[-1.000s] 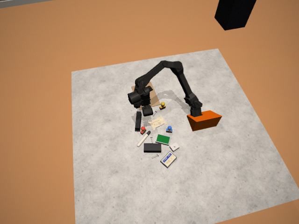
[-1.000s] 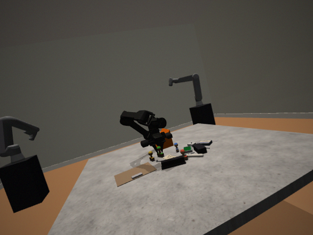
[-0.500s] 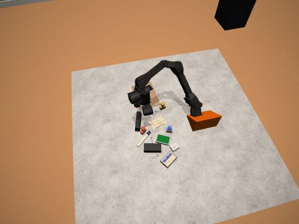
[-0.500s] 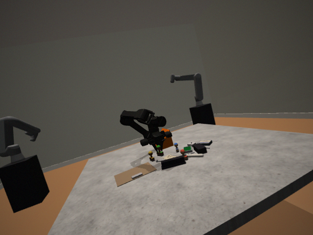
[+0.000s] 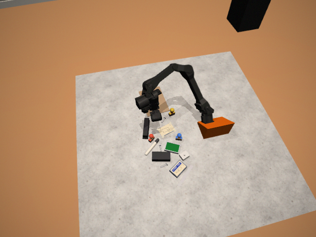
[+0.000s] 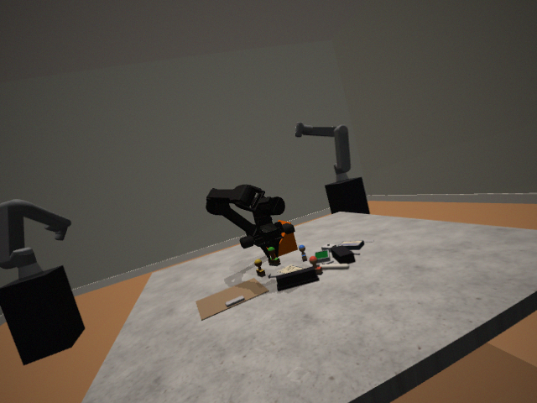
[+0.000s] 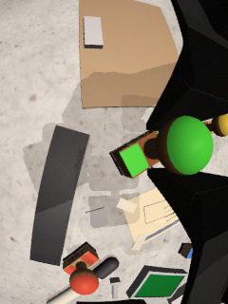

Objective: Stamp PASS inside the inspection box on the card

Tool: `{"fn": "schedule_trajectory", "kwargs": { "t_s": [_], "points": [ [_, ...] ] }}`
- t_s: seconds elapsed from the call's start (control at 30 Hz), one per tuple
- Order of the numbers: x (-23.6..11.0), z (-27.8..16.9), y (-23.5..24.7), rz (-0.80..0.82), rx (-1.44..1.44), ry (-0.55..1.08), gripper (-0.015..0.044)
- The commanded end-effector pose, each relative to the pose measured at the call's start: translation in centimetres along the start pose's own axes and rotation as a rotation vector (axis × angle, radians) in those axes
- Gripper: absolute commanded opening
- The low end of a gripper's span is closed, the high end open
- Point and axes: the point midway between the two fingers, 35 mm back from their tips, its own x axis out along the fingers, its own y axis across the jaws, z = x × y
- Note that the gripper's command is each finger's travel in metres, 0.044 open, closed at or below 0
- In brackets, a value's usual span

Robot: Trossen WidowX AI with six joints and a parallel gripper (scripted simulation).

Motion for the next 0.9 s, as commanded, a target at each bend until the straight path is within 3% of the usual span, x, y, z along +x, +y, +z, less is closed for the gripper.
{"fn": "schedule_trajectory", "kwargs": {
  "t_s": [0.0, 0.4, 0.87],
  "points": [
    [-0.3, 0.0, 1.3, 0.01, 0.001, -0.003, 0.0],
    [-0.8, -1.7, 11.1, 0.036, -0.005, -0.005, 0.0],
    [-0.5, -6.8, 20.7, 0.02, 0.0, 0.0, 0.0]
  ]
}}
